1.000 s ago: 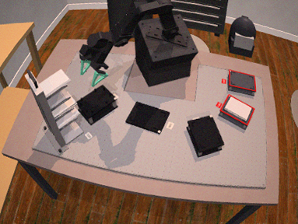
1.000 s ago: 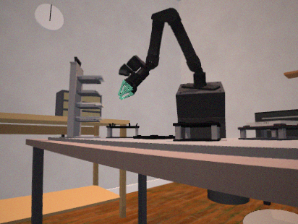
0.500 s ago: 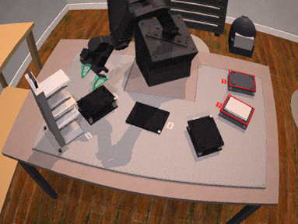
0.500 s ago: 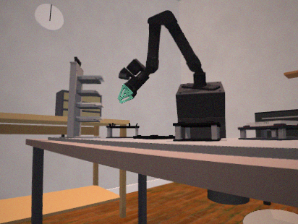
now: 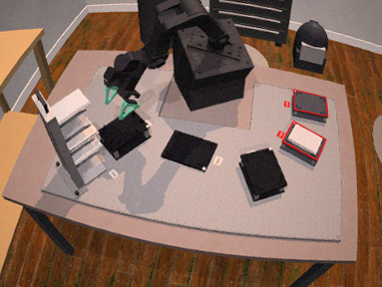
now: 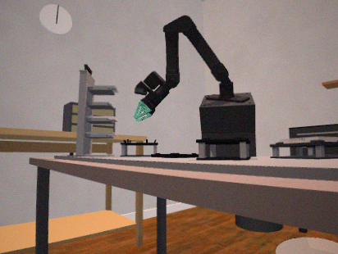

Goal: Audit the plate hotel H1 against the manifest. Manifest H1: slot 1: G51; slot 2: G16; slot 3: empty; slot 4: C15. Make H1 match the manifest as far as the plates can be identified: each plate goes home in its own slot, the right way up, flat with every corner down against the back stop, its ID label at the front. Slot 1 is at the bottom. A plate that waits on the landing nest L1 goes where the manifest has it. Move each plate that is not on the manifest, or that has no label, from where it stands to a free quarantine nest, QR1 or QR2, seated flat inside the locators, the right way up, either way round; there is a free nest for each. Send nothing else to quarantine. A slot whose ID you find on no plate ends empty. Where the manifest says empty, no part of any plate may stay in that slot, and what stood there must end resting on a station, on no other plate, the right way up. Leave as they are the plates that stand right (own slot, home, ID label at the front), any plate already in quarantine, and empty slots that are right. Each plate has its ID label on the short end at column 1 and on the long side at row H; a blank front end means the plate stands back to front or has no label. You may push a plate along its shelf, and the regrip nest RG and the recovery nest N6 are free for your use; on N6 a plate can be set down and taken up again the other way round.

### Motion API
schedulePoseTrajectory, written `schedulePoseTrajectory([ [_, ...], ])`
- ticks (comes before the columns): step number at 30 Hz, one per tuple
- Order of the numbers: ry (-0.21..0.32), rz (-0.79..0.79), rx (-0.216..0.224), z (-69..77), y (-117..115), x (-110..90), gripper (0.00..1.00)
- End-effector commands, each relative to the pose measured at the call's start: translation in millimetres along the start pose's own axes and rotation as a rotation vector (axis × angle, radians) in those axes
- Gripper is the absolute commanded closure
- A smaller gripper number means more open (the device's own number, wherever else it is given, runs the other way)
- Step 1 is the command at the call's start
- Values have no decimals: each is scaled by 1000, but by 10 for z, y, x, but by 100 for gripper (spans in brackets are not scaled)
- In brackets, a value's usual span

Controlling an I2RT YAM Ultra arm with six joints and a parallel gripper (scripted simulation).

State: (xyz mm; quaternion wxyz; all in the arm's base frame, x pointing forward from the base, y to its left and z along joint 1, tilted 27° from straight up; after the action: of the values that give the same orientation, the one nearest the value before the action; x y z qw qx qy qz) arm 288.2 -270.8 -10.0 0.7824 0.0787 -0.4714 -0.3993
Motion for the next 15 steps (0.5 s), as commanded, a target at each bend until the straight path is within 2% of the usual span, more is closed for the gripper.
schedulePoseTrajectory([
  [1, -52, 18, -2, -9, 0, 109, 0],
  [15, -52, 18, -2, -39, 2, 126, 0],
])
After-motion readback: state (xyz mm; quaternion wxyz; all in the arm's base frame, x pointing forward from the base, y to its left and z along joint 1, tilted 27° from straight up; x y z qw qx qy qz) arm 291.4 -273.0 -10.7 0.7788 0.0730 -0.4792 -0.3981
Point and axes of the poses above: the point where the finger pads meet when closed, its own z axis back along the fingers, its own y axis across the jaws, x = y × z, the point moved 4 cm from there along z, back along the fingers, and after that the axes turned 5 degrees about -z, right-handed, at the moved point
